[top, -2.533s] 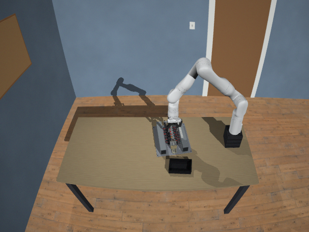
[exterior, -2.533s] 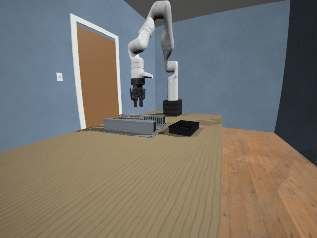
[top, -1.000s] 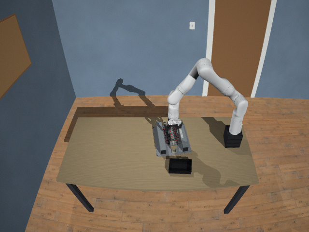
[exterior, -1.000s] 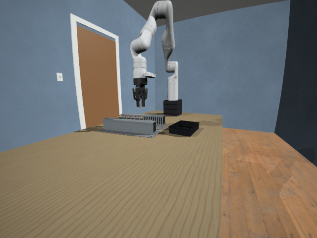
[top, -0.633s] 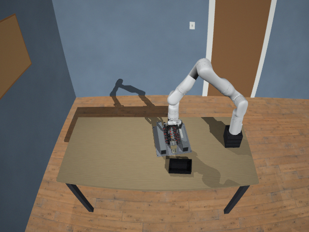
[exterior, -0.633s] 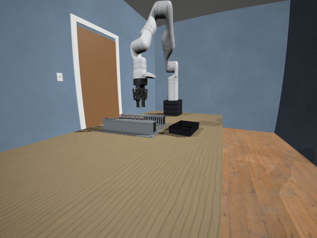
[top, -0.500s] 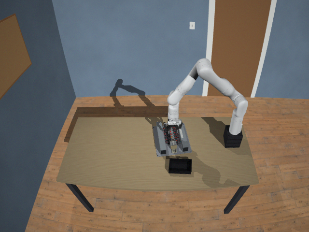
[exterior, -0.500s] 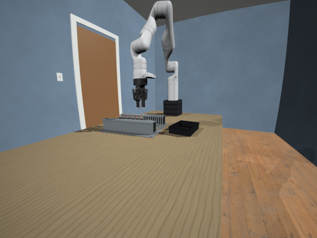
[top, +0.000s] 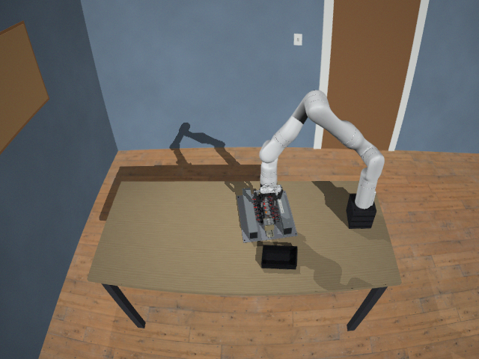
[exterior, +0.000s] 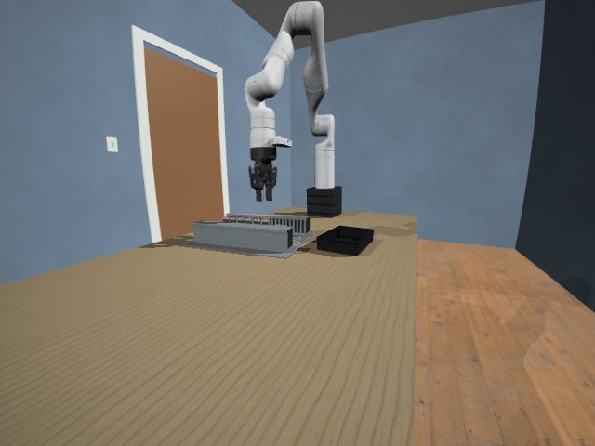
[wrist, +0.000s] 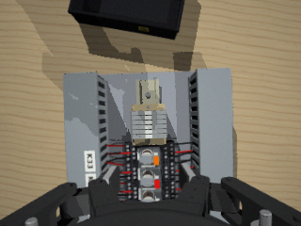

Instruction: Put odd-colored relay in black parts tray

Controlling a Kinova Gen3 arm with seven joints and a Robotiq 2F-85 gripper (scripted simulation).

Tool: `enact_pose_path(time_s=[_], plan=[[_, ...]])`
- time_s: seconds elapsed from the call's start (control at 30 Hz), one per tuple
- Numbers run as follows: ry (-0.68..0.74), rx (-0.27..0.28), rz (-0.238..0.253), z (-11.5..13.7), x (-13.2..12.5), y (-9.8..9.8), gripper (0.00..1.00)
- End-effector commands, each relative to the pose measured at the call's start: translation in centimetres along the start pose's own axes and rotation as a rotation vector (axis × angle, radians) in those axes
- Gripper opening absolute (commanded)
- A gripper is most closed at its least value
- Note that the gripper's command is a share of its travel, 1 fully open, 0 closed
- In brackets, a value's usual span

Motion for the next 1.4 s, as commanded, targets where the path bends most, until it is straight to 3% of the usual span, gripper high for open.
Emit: enact_pose_path(time_s=[0.0,0.67,1.37], plan=[[0.0,0.0,-0.002,0.0,0.1,-0.1,0.61],[0.0,0.0,-0.002,0.0,0.1,0.1,0.61],[0.0,0.0,-0.002,0.0,0.1,4.3,0.61]])
Point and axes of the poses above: the point where the finger pads meet when closed, its own y axis out along the fingers, its own x axis across the jaws, z = x × y, the point moved 6 cm from there along -y, back along the fingers, and after that the axes turned 15 degrees about y, right-handed, at the moved point
